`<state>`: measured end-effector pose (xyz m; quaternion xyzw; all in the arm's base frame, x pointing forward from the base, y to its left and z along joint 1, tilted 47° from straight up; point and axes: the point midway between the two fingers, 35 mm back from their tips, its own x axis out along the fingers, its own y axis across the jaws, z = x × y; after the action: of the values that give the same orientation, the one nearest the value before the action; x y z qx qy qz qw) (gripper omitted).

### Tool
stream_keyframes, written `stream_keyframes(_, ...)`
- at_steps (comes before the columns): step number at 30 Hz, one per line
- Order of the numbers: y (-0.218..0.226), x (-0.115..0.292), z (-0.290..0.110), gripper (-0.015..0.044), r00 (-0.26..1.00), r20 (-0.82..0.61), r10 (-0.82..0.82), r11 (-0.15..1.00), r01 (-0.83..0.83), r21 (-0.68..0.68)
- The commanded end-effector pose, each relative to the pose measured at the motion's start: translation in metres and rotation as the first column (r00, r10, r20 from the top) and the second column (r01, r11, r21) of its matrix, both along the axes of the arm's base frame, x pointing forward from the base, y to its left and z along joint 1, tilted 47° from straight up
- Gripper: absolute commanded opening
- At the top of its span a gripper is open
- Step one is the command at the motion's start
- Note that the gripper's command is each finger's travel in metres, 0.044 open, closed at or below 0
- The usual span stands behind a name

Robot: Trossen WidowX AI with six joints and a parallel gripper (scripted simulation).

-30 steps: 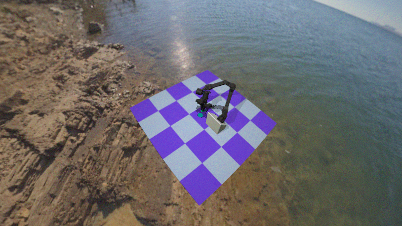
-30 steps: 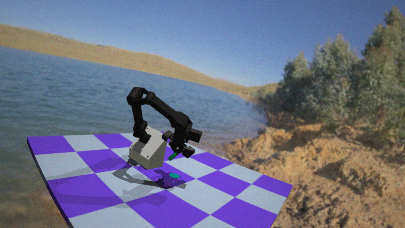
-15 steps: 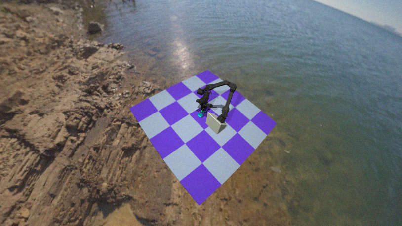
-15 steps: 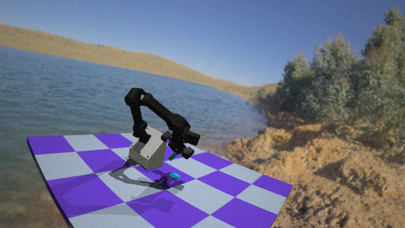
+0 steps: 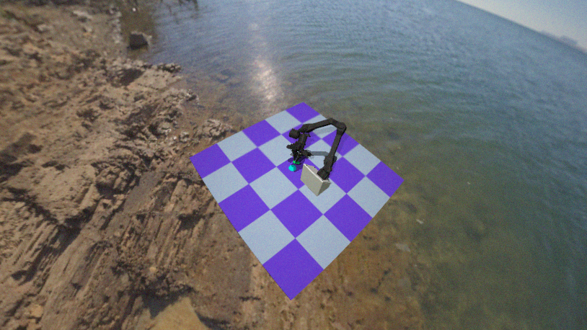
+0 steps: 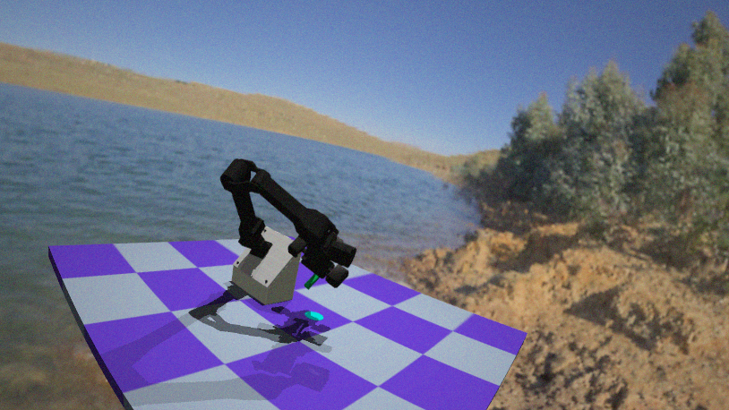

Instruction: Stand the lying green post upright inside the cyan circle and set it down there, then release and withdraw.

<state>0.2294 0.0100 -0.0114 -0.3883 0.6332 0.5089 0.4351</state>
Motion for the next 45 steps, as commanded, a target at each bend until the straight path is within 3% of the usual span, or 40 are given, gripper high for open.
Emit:
stream_keyframes(1, 0.0, -0.001, 0.001, 0.0023, 1.0, 0.011, -0.005, 0.999, 0.004, 0.041)
stream_keyframes(45, -0.003, 0.006, 0.012, 0.0023, 0.989, 0.136, -0.058, 0.937, 0.007, 0.348)
